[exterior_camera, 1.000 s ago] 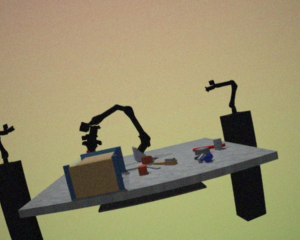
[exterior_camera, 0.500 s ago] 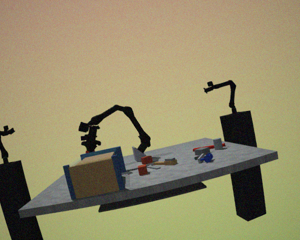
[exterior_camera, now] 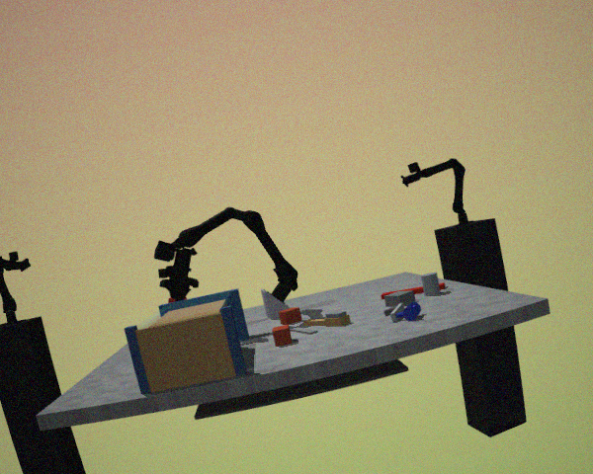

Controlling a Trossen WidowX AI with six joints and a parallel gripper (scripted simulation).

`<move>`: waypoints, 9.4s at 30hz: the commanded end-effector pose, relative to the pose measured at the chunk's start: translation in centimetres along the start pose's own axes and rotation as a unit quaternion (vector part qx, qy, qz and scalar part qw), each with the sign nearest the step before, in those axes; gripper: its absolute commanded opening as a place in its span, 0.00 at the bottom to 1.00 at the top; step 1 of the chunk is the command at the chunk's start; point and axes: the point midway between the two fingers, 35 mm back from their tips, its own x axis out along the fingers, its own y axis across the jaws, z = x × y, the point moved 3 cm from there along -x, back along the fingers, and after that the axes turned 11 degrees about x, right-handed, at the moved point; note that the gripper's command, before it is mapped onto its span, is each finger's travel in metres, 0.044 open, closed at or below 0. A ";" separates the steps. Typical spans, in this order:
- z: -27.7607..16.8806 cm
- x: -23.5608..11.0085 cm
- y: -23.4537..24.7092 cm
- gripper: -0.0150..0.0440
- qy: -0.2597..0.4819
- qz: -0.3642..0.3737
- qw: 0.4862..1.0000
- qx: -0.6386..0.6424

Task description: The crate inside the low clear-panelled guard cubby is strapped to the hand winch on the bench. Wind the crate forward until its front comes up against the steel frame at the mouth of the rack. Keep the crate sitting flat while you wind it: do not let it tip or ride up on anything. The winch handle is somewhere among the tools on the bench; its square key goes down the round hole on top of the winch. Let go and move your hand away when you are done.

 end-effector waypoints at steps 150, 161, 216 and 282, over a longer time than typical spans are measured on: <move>-7.4 -1.9 15.6 0.25 0.003 0.019 1.000 -0.013; -8.7 -2.4 15.7 0.25 0.003 0.019 1.000 -0.013; -14.1 -5.0 13.2 0.25 0.004 0.018 1.000 -0.012; -17.1 -6.9 6.1 0.25 0.005 0.016 1.000 -0.011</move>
